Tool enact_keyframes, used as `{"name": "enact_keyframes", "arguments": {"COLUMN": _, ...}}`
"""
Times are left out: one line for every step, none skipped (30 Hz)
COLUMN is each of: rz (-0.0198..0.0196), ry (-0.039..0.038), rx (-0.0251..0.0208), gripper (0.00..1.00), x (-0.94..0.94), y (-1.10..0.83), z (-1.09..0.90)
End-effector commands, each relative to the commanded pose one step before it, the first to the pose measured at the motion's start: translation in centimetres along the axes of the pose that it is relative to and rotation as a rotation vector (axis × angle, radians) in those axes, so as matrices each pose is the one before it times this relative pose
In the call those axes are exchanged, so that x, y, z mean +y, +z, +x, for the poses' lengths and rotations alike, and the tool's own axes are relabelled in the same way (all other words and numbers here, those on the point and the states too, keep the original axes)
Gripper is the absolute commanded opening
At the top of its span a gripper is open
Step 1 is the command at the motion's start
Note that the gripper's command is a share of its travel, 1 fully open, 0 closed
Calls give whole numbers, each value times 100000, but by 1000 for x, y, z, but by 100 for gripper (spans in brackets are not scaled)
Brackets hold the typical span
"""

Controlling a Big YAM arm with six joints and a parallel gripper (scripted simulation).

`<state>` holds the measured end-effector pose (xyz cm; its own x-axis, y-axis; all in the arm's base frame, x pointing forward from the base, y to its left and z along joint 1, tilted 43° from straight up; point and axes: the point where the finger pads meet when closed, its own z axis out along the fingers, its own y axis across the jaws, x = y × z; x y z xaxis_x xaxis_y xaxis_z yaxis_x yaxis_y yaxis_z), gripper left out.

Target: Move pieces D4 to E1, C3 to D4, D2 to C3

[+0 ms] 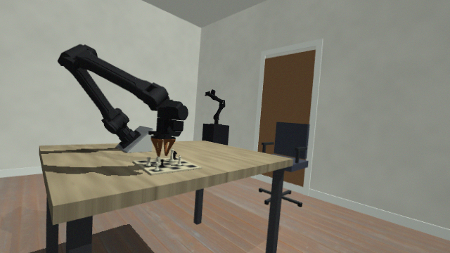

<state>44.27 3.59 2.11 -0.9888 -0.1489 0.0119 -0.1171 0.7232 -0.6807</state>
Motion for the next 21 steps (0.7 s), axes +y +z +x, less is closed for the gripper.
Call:
{"name": "enact_keyframes", "arguments": {"rz": -178, "ry": 2320, "rx": -1228, "gripper": 32, "x": -973, "y": -199, "z": -1384}}
{"name": "enact_keyframes", "arguments": {"rz": 0, "ry": 0, "rx": 0, "gripper": 32, "x": 0, "y": 0, "z": 0}}
{"name": "enact_keyframes", "arguments": {"rz": 0, "ry": 0, "rx": 0, "gripper": 32, "x": 0, "y": 0, "z": 0}}
{"name": "enact_keyframes", "arguments": {"rz": 0, "ry": 0, "rx": 0, "gripper": 32, "x": 0, "y": 0, "z": 0}}
{"name": "enact_keyframes", "arguments": {"rz": 0, "ry": 0, "rx": 0, "gripper": 32, "x": 0, "y": 0, "z": 0}}
{"name": "enact_keyframes", "arguments": {"rz": 0, "ry": 0, "rx": 0, "gripper": 32, "x": 0, "y": 0, "z": 0}}
{"name": "enact_keyframes", "arguments": {"rz": 0, "ry": -1, "rx": -2, "gripper": 32, "x": -1, "y": -1, "z": 0}}
{"name": "enact_keyframes", "arguments": {"rz": -2, "ry": -4, "rx": -9, "gripper": 32, "x": -6, "y": -5, "z": -1}}
{"name": "enact_keyframes", "arguments": {"rz": -4, "ry": -10, "rx": -22, "gripper": 32, "x": -14, "y": -11, "z": -2}}
{"name": "enact_keyframes", "arguments": {"rz": -7, "ry": 2, "rx": -37, "gripper": 32, "x": -22, "y": -17, "z": -4}}
{"name": "enact_keyframes", "arguments": {"rz": -10, "ry": 22, "rx": -51, "gripper": 32, "x": -31, "y": -24, "z": -5}}
{"name": "enact_keyframes", "arguments": {"rz": -12, "ry": 39, "rx": -62, "gripper": 32, "x": -38, "y": -29, "z": -6}}
{"name": "enact_keyframes", "arguments": {"rz": 0, "ry": 0, "rx": 0, "gripper": 32, "x": 0, "y": 0, "z": 0}}
{"name": "enact_keyframes", "arguments": {"rz": 0, "ry": 0, "rx": 0, "gripper": 32, "x": 0, "y": 0, "z": 0}}
{"name": "enact_keyframes", "arguments": {"rz": -13, "ry": 181, "rx": -69, "gripper": 32, "x": -42, "y": -33, "z": -7}}
{"name": "enact_keyframes", "arguments": {"rz": -13, "ry": -21, "rx": -72, "gripper": 32, "x": -44, "y": -34, "z": -7}}
{"name": "enact_keyframes", "arguments": {"rz": -16, "ry": 12, "rx": -68, "gripper": 32, "x": -42, "y": -33, "z": -7}}
{"name": "enact_keyframes", "arguments": {"rz": -17, "ry": 64, "rx": -60, "gripper": 32, "x": -37, "y": -29, "z": -6}}
{"name": "enact_keyframes", "arguments": {"rz": -14, "ry": 71, "rx": -49, "gripper": 32, "x": -30, "y": -24, "z": -5}}
{"name": "enact_keyframes", "arguments": {"rz": -10, "ry": 57, "rx": -36, "gripper": 32, "x": -22, "y": -17, "z": -3}}
{"name": "enact_keyframes", "arguments": {"rz": -6, "ry": 42, "rx": -21, "gripper": 32, "x": -13, "y": -11, "z": -2}}
